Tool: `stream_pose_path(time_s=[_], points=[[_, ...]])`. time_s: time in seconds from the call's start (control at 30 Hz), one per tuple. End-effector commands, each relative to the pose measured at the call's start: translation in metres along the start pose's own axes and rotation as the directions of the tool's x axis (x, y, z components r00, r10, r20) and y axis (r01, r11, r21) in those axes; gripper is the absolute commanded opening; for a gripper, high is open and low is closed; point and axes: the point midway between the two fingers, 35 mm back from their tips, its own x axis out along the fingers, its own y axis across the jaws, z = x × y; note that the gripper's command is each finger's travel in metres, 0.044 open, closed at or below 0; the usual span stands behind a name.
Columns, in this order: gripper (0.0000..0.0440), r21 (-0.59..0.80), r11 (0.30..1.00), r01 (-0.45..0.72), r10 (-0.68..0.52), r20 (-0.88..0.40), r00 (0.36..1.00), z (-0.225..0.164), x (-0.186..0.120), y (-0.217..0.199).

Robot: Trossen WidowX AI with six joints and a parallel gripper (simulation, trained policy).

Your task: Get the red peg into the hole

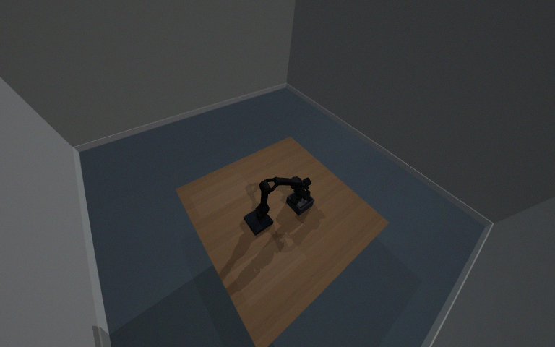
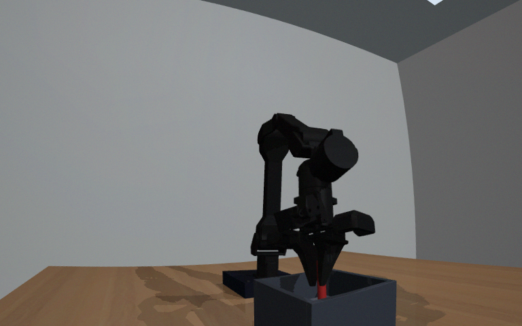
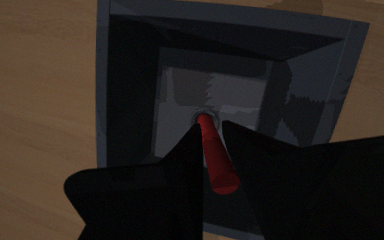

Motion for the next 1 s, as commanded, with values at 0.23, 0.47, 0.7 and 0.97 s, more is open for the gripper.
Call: stream_pose_path(time_s=[0.23, 0.47, 0.7, 0.97], points=[[0.0219, -0.043, 0.998, 0.034, -0.035, -0.002, 0.999, 0.015, 0.016, 0.010], [0.0389, -0.053, 0.998, 0.024, -0.023, 0.017, 1.000, 0.035, 0.019, 0.024], [0.0440, -0.048, 0.999, -0.011, 0.014, 0.064, 0.998, 0.058, 0.017, 0.039], [0.0440, -0.038, 0.998, -0.049, 0.053, 0.127, 0.990, 0.084, 0.010, 0.050]])
